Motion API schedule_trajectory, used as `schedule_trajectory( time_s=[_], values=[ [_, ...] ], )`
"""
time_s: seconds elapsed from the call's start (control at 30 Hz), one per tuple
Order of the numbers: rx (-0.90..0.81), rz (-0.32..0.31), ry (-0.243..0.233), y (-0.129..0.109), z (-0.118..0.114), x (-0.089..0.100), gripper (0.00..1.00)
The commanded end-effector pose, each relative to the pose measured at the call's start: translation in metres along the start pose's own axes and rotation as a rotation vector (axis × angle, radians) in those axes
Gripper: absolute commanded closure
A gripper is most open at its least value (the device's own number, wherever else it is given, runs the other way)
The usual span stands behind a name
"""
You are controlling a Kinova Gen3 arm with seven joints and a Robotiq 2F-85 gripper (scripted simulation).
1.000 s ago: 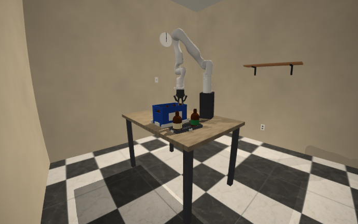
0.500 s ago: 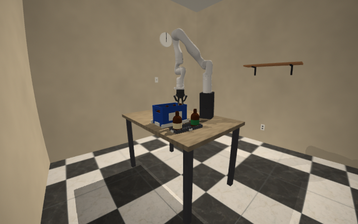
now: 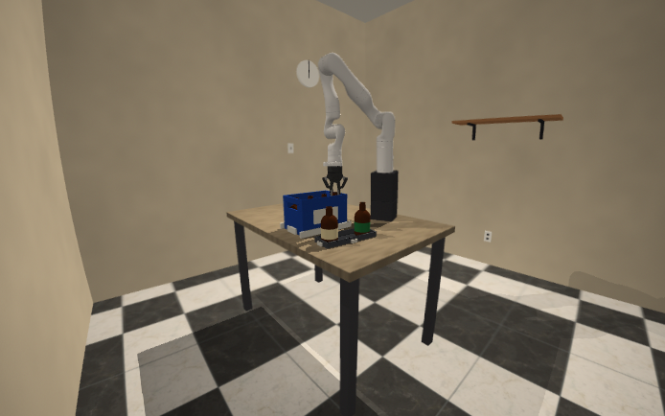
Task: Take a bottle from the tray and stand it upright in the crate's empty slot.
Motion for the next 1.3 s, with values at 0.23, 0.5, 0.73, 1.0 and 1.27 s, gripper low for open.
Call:
schedule_trajectory(
  time_s=[0.23, 0.5, 0.73, 1.0, 1.27],
  values=[
    [-0.007, 0.005, 0.005, -0.0043, 0.0035, -0.0007, 1.0],
    [-0.007, 0.005, 0.005, -0.0057, 0.0049, -0.0008, 1.0],
    [-0.007, 0.005, 0.005, -0.006, 0.0051, -0.0009, 1.0],
    [-0.007, 0.005, 0.005, -0.006, 0.0051, -0.0009, 1.0],
    [-0.007, 0.005, 0.005, -0.006, 0.0051, -0.0009, 1.0]
  ],
)
Point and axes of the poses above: the point where the finger pads meet when closed, its own x axis back along the fingers, its own z axis across the jaws, y = z × x, the point moved 10 cm from there along x, back along the fingers, and after that the axes turned 11 degrees about -x, right-handed, at the moved point
